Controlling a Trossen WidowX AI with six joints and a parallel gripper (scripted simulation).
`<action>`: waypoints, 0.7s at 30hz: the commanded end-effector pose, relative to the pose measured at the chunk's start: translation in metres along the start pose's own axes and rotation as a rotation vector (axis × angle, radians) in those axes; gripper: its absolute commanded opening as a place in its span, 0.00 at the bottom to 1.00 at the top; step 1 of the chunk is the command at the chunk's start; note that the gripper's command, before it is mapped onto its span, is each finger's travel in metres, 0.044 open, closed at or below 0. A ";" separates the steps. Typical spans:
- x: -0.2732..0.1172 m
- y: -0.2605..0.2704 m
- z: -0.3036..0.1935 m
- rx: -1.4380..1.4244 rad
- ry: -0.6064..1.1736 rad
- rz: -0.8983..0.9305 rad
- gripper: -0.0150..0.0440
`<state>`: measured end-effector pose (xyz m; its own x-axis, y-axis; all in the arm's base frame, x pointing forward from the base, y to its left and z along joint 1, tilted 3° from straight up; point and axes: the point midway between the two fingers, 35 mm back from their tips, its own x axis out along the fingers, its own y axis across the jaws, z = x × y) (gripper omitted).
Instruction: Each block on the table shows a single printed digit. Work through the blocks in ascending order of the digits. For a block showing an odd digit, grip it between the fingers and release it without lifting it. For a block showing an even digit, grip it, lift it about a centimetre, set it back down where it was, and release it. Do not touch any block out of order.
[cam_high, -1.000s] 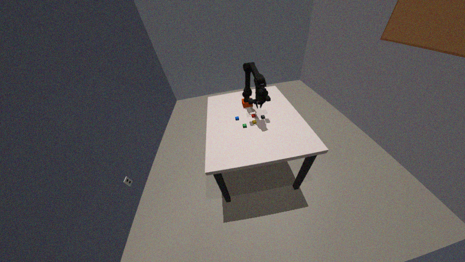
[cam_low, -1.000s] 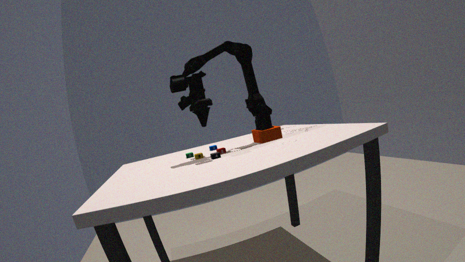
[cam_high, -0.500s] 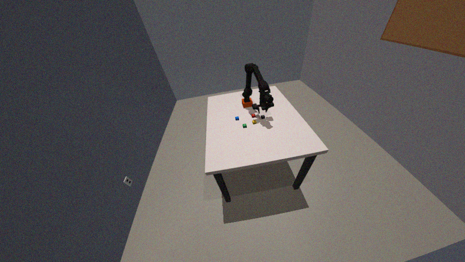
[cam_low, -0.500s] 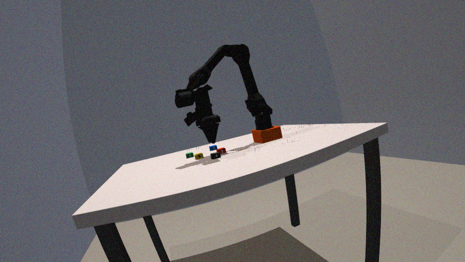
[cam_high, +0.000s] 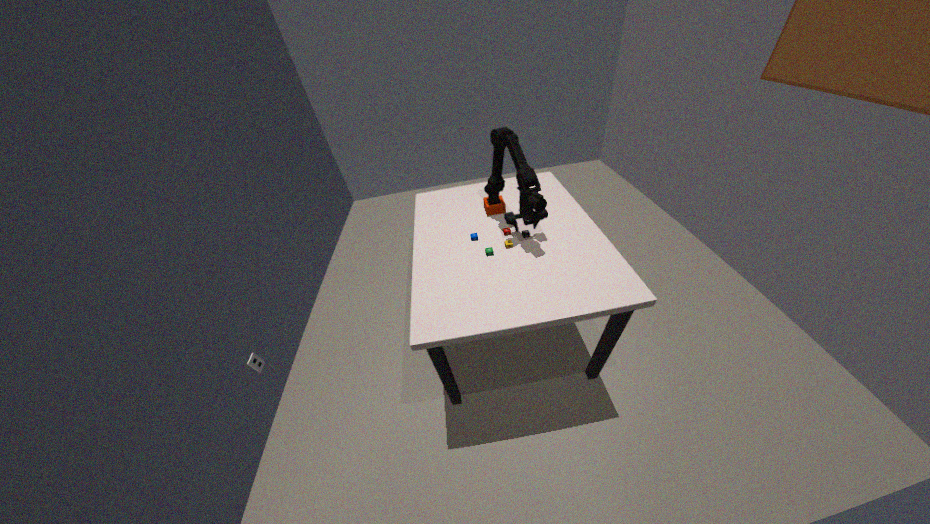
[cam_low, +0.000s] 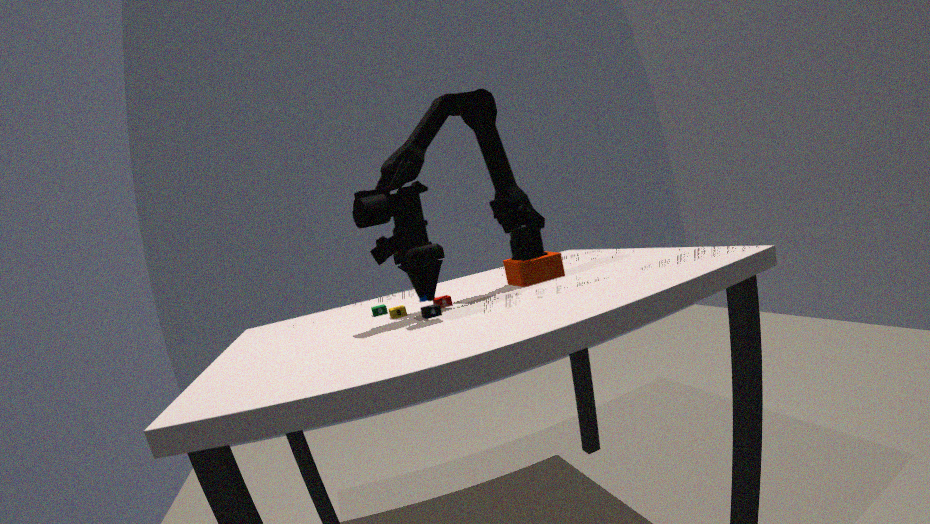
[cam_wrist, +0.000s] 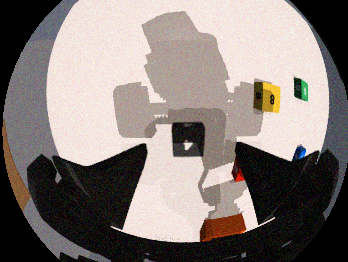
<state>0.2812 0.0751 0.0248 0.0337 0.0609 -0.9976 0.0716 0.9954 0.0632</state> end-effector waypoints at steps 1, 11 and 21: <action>0.010 -0.001 -0.001 0.003 0.008 -0.003 0.93; 0.025 -0.001 -0.002 0.003 0.008 -0.003 0.93; 0.026 -0.001 -0.002 0.003 0.008 -0.003 0.58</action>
<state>0.2799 0.0760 0.0003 0.0271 0.0595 -0.9979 0.0720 0.9955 0.0613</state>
